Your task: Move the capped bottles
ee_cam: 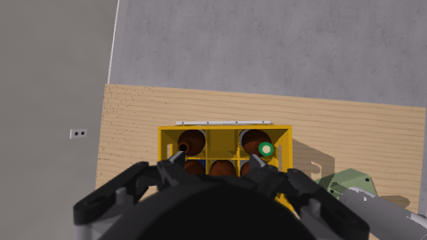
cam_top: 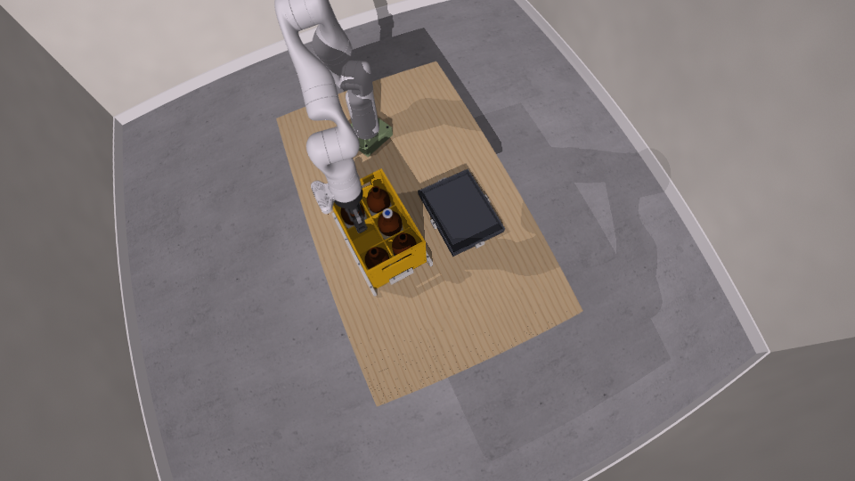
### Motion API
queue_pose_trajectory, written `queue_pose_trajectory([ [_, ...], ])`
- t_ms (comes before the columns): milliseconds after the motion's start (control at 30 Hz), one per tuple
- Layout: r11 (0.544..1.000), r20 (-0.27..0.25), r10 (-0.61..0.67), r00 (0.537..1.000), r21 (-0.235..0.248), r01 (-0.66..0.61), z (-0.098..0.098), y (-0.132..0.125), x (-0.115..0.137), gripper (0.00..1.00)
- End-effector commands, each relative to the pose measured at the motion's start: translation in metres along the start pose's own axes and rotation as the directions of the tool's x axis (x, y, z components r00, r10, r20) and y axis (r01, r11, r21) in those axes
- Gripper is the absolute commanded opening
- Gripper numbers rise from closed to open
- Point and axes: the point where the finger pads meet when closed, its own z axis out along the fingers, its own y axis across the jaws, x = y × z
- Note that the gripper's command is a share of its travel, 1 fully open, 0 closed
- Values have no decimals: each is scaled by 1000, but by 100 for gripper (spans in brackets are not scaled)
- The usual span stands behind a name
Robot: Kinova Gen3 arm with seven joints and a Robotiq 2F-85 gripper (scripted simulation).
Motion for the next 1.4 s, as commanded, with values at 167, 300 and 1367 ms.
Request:
queue_pose_trajectory([
  [167, 999, 41, -41, 998, -22, 42, 16, 7, -17, 100],
  [300, 999, 31, -34, 999, -19, 34, 15, 7, -16, 100],
  [1367, 999, 36, -45, 998, -22, 45, 25, 12, -24, 100],
])
